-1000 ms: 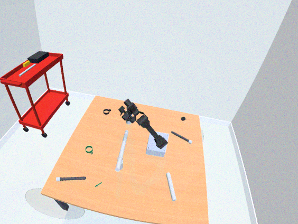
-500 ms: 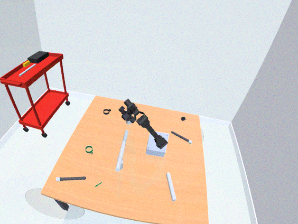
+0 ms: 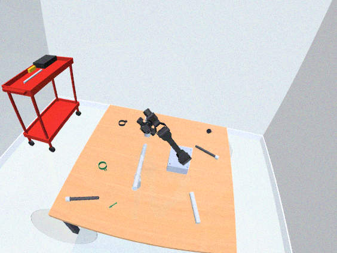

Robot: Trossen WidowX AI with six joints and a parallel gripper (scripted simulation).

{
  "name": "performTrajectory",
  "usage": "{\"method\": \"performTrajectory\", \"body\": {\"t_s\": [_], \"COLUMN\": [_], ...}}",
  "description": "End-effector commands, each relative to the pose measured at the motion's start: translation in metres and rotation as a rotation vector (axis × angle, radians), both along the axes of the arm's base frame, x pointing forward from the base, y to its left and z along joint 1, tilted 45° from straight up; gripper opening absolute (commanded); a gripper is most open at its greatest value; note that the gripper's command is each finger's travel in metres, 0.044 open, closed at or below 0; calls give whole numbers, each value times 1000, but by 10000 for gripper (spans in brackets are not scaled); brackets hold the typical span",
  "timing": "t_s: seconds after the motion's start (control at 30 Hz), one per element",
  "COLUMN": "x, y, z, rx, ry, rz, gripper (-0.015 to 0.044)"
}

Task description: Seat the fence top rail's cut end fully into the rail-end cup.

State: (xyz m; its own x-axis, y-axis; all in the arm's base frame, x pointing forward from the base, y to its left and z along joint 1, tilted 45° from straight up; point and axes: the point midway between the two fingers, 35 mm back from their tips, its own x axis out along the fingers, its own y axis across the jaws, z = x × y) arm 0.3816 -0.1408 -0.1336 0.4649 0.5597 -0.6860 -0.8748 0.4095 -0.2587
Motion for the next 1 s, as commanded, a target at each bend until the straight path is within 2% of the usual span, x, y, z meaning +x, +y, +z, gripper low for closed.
{"method": "performTrajectory", "body": {"t_s": [0.0, 0.97], "x": [-3, -17], "y": [0, 0], "z": [-2, -2], "rx": [3, 8], "ry": [-8, -111], "rz": [12, 121], "gripper": [0, 0]}}
